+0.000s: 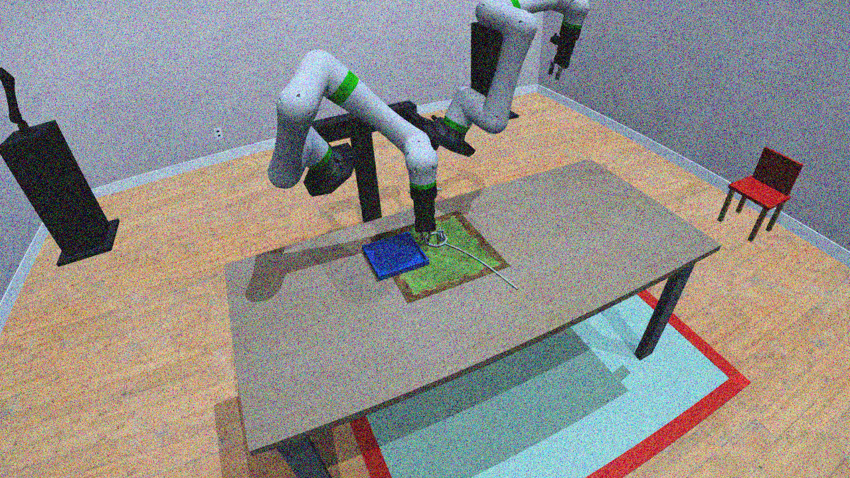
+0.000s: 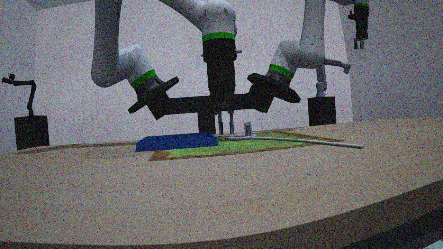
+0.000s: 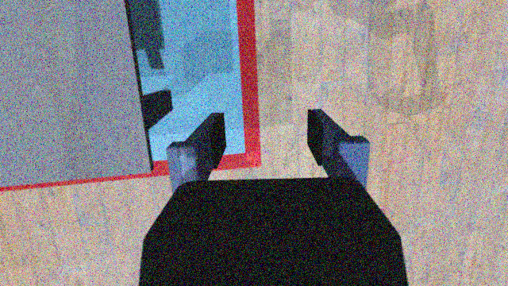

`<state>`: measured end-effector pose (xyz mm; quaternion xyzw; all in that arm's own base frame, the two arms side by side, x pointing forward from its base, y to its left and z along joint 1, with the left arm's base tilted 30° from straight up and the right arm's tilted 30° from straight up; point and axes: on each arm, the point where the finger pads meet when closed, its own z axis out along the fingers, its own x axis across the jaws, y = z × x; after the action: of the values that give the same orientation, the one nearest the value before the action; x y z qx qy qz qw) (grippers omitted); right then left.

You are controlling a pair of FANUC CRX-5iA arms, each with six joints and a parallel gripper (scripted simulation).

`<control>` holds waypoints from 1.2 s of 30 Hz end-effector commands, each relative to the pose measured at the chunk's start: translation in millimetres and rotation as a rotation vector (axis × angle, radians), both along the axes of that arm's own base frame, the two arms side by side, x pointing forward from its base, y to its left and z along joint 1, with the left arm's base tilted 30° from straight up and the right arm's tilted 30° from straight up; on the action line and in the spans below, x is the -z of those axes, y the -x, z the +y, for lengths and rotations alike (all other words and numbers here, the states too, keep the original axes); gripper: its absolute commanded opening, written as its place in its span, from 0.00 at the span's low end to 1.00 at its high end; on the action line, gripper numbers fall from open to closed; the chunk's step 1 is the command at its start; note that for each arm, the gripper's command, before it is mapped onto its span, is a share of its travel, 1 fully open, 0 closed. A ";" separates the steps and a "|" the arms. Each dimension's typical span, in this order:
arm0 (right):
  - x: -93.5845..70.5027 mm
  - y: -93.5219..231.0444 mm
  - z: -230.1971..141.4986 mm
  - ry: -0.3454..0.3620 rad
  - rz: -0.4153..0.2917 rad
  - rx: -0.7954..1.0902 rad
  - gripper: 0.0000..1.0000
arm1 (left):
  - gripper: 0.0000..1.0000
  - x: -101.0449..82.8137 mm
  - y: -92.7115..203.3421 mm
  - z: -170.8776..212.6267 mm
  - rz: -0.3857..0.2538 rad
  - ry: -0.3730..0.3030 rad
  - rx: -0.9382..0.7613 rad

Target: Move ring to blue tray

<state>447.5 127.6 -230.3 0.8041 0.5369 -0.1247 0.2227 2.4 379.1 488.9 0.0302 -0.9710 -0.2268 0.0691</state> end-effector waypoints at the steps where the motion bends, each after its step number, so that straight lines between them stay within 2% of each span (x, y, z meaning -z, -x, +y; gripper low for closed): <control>1: -0.6 -0.7 1.1 -0.001 -0.002 -0.001 0.55 | 1.00 -1.0 -0.3 -0.2 0.000 -0.002 0.000; 36: 5.1 -1.0 -2.2 -0.001 -0.002 -0.001 0.55 | 1.00 -1.0 -0.3 -0.2 0.000 -0.002 0.000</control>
<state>447.7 124.8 -235.2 0.8041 0.5369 -0.1247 0.2227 2.4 379.1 488.9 0.0302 -0.9710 -0.2268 0.0691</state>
